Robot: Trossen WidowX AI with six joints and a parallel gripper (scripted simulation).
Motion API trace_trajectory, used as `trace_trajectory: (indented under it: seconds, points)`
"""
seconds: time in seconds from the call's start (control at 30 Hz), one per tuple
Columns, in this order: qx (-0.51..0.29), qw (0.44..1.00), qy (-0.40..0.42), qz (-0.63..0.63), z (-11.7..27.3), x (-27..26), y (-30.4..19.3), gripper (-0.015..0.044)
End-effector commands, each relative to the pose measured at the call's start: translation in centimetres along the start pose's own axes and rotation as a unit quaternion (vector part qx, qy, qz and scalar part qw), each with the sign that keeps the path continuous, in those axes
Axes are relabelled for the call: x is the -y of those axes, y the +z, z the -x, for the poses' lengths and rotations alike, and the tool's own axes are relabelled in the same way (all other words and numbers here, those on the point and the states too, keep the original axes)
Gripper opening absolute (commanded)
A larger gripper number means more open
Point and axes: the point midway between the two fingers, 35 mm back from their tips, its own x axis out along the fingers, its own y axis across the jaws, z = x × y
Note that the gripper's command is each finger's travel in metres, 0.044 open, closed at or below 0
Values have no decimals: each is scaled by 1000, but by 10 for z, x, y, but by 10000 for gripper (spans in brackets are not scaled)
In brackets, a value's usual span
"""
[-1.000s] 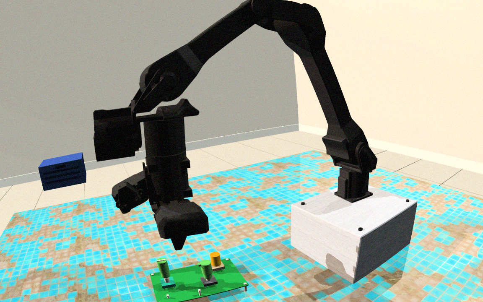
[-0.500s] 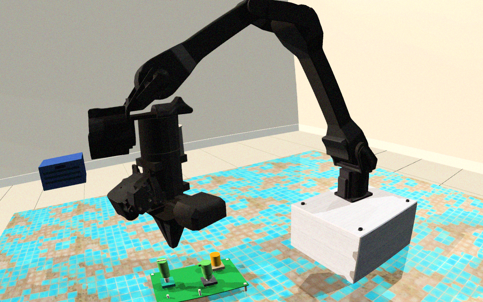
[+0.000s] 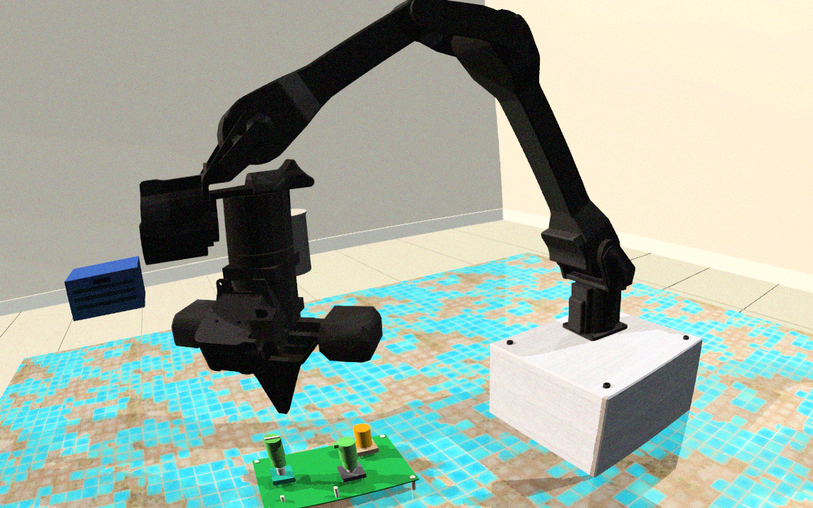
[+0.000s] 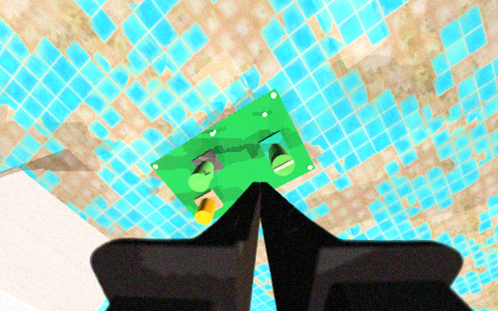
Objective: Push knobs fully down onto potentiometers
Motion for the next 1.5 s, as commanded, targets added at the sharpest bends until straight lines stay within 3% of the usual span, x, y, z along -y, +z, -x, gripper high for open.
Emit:
trace_trajectory:
  seconds: [0.0,0.7,1.47]
  points:
    - [2,997,3,78,1,2,1,0]
    - [3,903,8,429,5,11,1,0]
    - [9,665,11,747,10,21,0,0]
